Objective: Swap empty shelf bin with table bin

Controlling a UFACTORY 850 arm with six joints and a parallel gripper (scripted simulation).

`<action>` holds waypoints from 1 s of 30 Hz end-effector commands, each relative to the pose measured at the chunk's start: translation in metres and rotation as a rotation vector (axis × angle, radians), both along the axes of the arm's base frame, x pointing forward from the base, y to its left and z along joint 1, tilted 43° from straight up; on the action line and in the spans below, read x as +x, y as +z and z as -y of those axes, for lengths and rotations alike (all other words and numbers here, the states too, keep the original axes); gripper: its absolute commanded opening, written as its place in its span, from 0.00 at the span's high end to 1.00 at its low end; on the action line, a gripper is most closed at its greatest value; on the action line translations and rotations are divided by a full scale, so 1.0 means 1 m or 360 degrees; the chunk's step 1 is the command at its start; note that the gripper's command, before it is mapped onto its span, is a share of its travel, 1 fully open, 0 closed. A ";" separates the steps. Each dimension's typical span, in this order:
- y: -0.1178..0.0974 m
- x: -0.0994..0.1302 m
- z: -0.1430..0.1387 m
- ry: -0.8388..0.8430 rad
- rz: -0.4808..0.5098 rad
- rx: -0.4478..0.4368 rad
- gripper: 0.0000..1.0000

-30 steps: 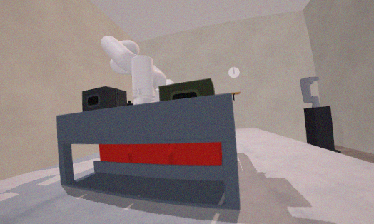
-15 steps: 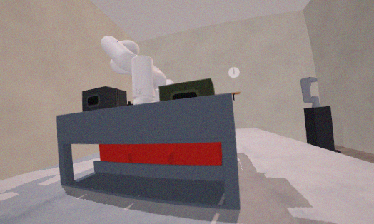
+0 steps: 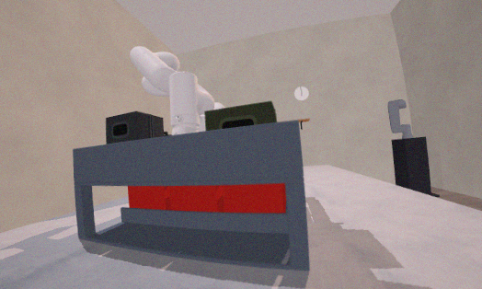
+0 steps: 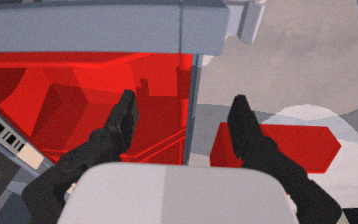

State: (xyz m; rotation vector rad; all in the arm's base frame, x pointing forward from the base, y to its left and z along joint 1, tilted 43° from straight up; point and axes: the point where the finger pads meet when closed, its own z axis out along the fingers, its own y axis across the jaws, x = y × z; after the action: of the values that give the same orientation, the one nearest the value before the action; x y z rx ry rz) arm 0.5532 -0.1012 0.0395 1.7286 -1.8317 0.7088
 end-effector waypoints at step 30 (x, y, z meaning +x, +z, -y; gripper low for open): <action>-0.002 0.001 0.002 0.0001 0.0002 0.0000 0.05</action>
State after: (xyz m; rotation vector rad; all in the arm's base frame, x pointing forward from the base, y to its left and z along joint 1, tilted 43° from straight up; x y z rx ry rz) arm 0.5532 -0.1027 0.0378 1.7286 -1.8318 0.7088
